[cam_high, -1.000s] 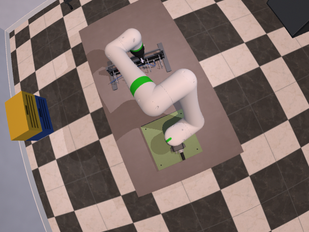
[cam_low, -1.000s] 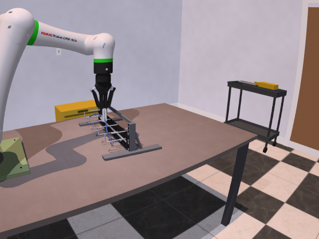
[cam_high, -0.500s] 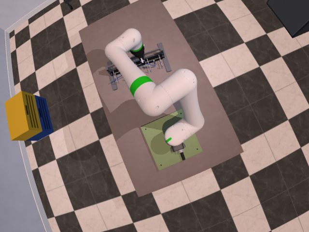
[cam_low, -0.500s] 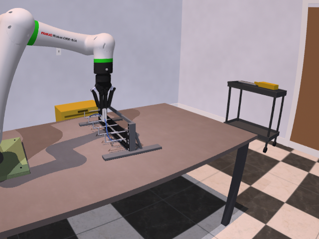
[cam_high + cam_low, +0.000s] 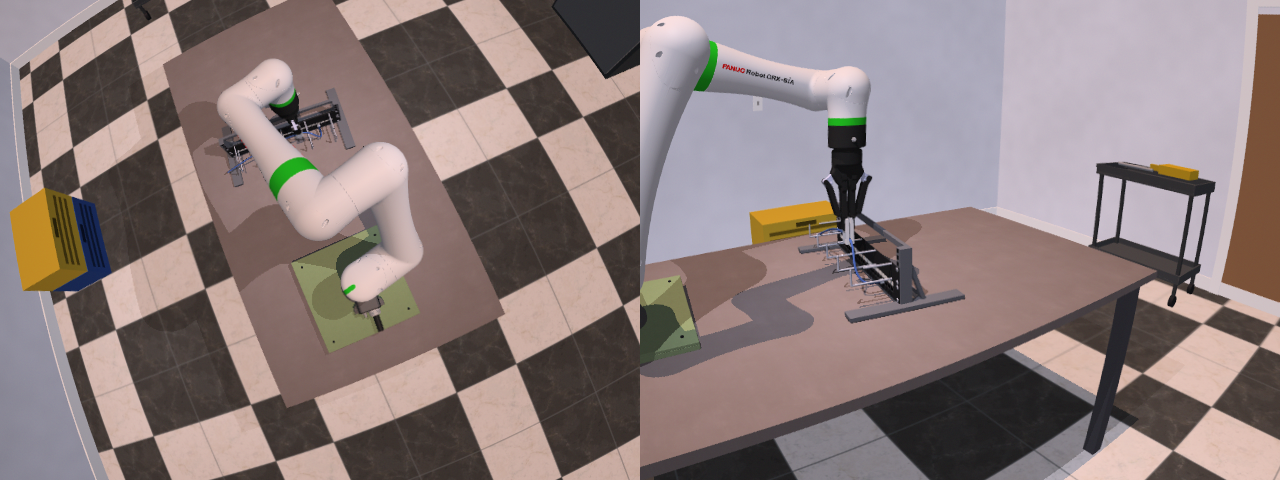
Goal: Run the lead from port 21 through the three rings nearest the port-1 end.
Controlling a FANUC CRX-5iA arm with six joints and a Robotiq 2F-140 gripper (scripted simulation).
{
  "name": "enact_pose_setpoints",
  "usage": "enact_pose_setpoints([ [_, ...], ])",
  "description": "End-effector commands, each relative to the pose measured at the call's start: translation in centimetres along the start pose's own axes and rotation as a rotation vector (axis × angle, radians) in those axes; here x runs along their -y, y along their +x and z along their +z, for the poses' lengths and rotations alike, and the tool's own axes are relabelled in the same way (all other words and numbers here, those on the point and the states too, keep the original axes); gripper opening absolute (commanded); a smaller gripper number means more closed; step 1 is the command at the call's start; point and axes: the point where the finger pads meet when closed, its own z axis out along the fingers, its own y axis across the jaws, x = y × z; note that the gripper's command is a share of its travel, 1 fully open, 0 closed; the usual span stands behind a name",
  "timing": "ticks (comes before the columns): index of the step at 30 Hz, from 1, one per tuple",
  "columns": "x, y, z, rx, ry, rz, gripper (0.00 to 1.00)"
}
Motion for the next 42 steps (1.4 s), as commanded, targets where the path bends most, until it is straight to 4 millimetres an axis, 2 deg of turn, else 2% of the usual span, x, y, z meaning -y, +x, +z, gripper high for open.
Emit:
enact_pose_setpoints([
  [1, 0.0, 0.0, -0.1, 0.0, 0.002, 0.009, 0.0],
  [11, -0.5, -0.6, -0.1, 0.0, 0.002, 0.046, 0.0],
  [21, -2.0, -1.9, -0.1, 0.0, 0.002, 0.046, 0.0],
  [42, -2.1, -2.0, -0.1, 0.0, 0.002, 0.046, 0.0],
])
